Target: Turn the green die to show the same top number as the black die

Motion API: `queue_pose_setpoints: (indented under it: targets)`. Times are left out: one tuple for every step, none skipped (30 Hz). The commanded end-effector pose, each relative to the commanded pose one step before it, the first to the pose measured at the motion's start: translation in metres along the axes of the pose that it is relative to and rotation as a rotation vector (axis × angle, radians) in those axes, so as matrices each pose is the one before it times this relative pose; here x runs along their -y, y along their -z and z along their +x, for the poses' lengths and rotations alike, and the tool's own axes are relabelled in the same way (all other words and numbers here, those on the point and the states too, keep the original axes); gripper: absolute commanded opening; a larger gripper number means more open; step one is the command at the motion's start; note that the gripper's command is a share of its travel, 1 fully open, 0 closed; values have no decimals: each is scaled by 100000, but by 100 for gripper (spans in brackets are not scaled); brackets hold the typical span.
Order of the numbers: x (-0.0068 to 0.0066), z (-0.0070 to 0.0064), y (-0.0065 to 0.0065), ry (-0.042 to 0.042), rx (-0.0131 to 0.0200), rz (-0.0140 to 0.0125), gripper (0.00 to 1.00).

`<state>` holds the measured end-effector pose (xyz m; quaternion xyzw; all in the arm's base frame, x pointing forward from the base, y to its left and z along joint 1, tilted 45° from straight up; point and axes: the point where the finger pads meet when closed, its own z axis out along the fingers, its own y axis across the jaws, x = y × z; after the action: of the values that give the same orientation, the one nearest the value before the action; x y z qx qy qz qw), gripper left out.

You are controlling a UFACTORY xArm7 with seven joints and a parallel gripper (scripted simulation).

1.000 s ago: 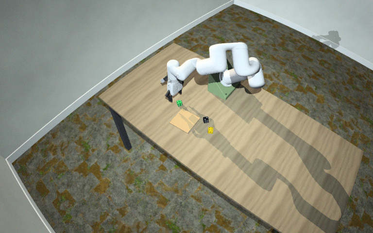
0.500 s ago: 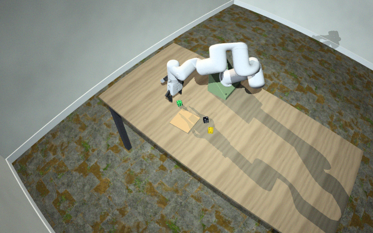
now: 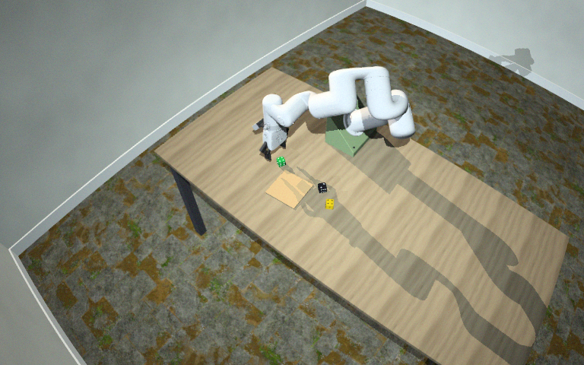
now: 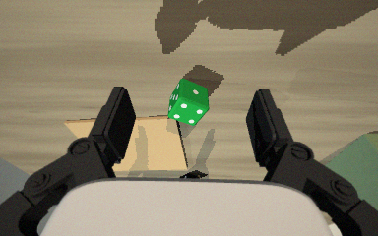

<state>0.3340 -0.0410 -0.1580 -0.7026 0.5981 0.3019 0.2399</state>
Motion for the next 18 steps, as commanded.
queue_pose_setpoints:
  targets:
    - [102, -1046, 202, 56, -366, 322, 100]
    - [-3, -501, 0, 0, 0, 0, 100]
    - [-3, -569, 0, 0, 0, 0, 100]
    - [-4, -631, 0, 0, 0, -1, 100]
    - [-3, -690, 0, 0, 0, 1, 100]
    - [-4, -743, 0, 0, 0, 0, 100]
    - [-3, -791, 0, 0, 0, 0, 100]
    - [-5, -833, 0, 0, 0, 0, 100]
    - [0, 0, 0, 0, 0, 0, 100]
    - [0, 0, 0, 0, 0, 0, 100]
    - [-4, -868, 0, 0, 0, 0, 100]
    - [-4, -895, 0, 0, 0, 0, 100]
    - [-4, -915, 0, 0, 0, 0, 100]
    - [-5, -928, 0, 0, 0, 0, 100]
    - [-5, -932, 0, 0, 0, 0, 100]
    - [-5, -929, 0, 0, 0, 0, 100]
    - [-5, -918, 0, 0, 0, 0, 100]
    - [-4, -900, 0, 0, 0, 0, 100]
